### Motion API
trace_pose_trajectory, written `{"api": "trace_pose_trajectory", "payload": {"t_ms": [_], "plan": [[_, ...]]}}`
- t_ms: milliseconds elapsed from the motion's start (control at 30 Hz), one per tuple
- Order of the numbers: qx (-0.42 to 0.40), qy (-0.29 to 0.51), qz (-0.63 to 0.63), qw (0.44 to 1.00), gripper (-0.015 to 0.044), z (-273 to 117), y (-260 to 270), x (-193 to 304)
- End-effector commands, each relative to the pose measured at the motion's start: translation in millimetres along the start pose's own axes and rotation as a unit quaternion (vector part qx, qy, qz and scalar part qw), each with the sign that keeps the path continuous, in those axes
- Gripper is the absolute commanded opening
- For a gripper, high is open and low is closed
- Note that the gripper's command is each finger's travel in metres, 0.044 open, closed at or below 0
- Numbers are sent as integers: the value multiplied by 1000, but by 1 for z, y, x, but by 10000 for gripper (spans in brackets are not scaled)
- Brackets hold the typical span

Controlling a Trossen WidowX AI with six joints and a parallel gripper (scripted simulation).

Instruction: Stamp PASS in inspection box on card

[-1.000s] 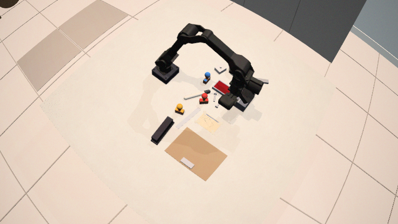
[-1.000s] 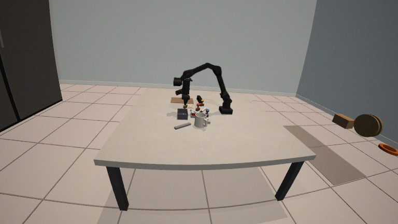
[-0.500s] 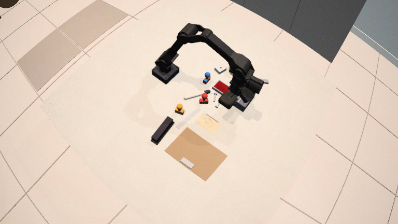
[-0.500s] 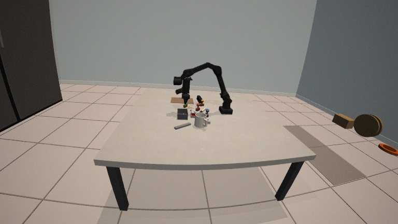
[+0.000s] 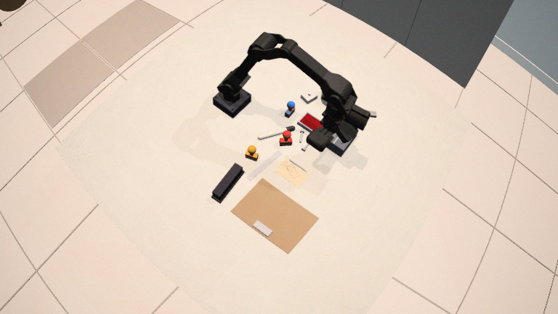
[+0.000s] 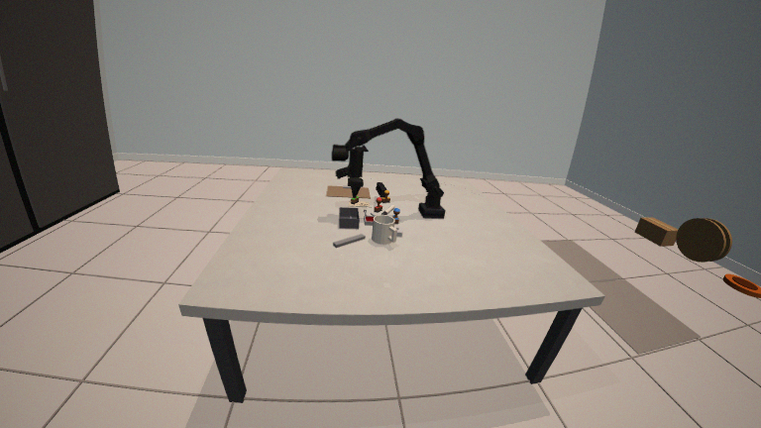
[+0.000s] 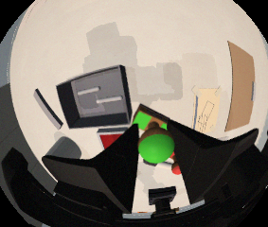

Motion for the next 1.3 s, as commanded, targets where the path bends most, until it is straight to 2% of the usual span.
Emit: {"api": "trace_pose_trajectory", "payload": {"t_ms": [0,467,1100,1267], "plan": [[-2,0,-2,1000,0,-3,0,0],[-4,1,-2,1000,0,-9,3,3],[-8,5,-2,1000,0,-8,70,86],[-8,5,-2,1000,0,-7,71,89]]}}
Point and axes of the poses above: the point midway between the two fingers, 35 mm back from their tips, its own z axis out along the fingers, its own y axis across the jaws, x = y × z, the point moved 7 cm from there along -z, back along the fingers
